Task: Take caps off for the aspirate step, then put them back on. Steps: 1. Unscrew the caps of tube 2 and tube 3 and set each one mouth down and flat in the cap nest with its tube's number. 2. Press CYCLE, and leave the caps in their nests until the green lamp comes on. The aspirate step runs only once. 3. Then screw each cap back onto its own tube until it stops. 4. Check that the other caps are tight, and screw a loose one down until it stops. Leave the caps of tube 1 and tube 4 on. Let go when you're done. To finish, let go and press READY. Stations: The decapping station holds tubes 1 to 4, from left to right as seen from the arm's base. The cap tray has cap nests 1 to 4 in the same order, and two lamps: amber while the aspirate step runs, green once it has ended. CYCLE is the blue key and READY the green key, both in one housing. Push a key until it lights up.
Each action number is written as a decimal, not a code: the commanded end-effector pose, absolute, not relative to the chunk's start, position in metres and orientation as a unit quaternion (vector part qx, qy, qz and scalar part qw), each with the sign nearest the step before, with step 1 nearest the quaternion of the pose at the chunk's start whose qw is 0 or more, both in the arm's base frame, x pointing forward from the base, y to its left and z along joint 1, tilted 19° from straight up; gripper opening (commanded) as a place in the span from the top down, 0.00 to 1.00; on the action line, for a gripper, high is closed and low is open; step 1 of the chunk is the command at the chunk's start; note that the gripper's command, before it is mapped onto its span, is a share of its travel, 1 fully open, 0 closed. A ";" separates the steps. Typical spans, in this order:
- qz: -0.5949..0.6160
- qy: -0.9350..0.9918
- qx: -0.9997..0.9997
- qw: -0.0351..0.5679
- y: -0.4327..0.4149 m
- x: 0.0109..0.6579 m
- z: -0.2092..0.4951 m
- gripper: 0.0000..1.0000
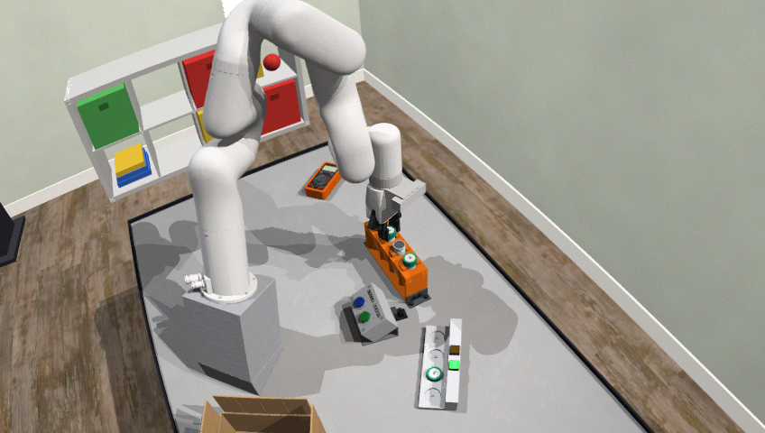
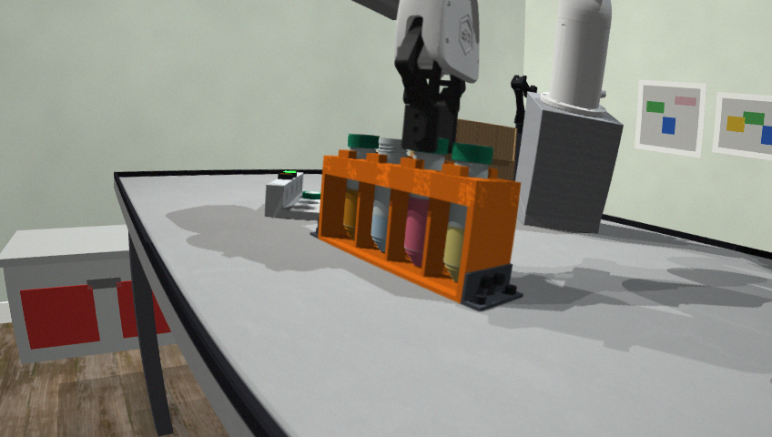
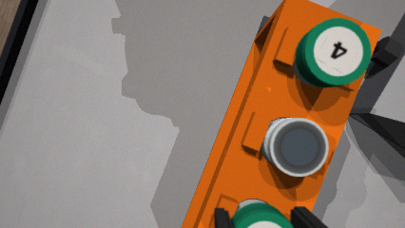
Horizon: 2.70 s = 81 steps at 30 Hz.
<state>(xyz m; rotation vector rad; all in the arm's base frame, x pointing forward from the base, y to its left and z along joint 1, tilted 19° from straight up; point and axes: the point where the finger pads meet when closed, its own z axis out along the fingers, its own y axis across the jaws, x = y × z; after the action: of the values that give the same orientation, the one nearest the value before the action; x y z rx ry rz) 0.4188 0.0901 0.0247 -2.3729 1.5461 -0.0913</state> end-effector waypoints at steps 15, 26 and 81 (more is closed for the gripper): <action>-0.024 0.576 -0.801 0.160 0.090 0.420 0.026 1.00; 0.001 0.689 -0.706 0.162 0.090 0.420 0.025 1.00; -0.032 0.535 -0.829 0.159 0.090 0.420 0.026 0.54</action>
<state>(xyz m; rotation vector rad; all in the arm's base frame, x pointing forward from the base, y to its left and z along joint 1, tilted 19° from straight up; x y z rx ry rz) 0.4187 0.0903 0.0245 -2.3112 1.6567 -0.0820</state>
